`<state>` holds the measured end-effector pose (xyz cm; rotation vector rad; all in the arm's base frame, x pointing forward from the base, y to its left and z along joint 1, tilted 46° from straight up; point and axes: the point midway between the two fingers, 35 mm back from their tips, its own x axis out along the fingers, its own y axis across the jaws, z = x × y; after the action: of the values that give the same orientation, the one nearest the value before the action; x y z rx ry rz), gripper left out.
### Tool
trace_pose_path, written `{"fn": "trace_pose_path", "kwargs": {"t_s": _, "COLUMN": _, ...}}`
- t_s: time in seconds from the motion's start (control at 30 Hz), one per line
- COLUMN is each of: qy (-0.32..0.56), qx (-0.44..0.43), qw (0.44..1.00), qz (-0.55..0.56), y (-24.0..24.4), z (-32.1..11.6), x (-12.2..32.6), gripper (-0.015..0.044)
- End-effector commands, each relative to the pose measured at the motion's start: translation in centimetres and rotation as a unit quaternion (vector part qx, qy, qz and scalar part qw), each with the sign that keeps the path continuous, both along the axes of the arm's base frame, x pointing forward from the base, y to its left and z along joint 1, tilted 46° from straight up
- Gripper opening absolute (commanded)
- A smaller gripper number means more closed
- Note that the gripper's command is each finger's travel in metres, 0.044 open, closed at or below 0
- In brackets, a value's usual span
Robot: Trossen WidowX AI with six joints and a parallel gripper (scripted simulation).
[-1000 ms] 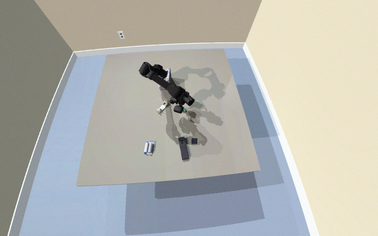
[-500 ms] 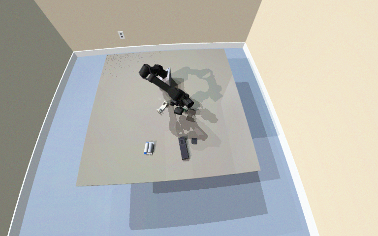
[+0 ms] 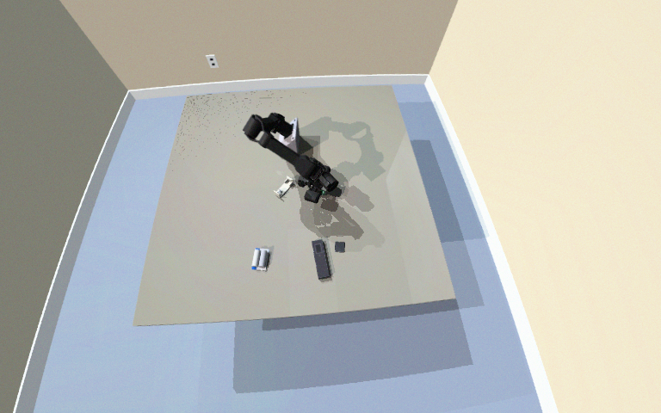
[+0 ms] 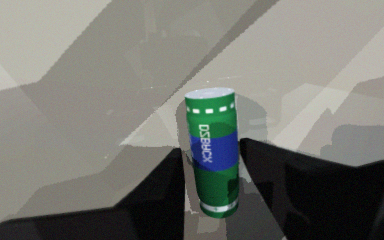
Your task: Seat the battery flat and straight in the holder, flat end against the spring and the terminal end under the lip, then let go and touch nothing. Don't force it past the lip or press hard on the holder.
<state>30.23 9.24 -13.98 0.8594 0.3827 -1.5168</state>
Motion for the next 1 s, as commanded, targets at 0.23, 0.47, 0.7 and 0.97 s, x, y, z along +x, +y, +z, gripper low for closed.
{"fn": "trace_pose_path", "kwargs": {"t_s": 0.23, "qy": 0.002, "qx": -0.003, "qw": 1.000, "qz": 0.002, "y": -0.2, "z": -0.1, "x": -0.1, "gripper": 0.0082}}
{"fn": "trace_pose_path", "kwargs": {"t_s": 0.47, "qy": 0.002, "qx": -0.002, "qw": 1.000, "qz": 0.002, "y": 2.4, "z": 2.4, "x": -0.3, "gripper": 0.0082}}
{"fn": "trace_pose_path", "kwargs": {"t_s": 0.7, "qy": 0.012, "qx": -0.003, "qw": 1.000, "qz": 0.012, "y": 3.3, "z": 3.8, "x": -0.4, "gripper": 0.0082}}
{"fn": "trace_pose_path", "kwargs": {"t_s": 0.97, "qy": 0.125, "qx": -0.012, "qw": 0.984, "qz": 0.125, "y": 1.1, "z": 7.6, "x": -0.1, "gripper": 0.0082}}
